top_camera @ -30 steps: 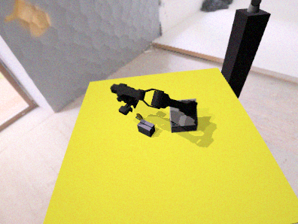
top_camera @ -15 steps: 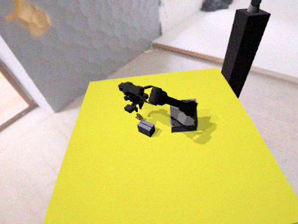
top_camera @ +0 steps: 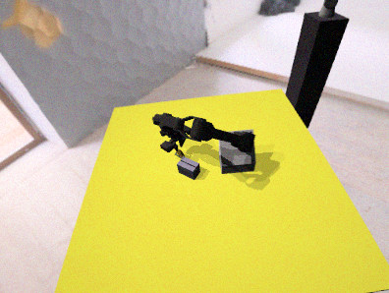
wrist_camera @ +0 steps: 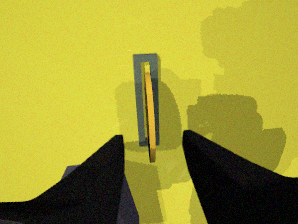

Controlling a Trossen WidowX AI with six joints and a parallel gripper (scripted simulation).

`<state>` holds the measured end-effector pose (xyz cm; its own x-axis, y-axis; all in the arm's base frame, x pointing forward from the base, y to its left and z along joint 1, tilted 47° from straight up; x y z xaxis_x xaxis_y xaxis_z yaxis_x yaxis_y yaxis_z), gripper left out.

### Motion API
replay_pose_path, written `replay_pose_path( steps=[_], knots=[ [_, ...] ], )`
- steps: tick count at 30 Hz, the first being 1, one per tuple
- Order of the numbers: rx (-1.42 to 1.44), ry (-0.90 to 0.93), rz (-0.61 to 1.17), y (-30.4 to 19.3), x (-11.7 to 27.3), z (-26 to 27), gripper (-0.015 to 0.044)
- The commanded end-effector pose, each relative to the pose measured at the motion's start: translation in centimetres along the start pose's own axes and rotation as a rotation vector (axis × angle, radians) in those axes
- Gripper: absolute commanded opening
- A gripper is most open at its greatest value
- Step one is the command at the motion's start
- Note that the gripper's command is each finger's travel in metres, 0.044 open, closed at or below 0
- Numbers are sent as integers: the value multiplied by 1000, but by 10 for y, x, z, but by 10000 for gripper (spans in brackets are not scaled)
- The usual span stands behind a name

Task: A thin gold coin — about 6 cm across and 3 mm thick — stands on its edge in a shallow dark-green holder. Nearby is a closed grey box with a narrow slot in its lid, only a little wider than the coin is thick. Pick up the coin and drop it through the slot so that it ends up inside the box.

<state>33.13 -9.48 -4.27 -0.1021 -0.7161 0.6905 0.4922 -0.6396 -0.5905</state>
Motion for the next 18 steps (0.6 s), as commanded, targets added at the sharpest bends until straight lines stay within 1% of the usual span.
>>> replay_pose_path(
  steps=[1, 18],
  knots=[
    [-6, 2, 2, 0, -6, 0, 161],
    [-6, 3, 3, 0, -34, 0, 161]
  ],
)
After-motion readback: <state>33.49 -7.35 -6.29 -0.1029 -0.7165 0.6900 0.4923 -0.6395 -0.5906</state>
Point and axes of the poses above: the point midway between the two fingers, 35 mm back from their tips, its own x axis back along the fingers, its own z axis across the jaws, y = z × x, the point moved 6 cm from there along x, back along the fingers, and after that the axes turned 15 degrees about -x, right-handed, at the moved point
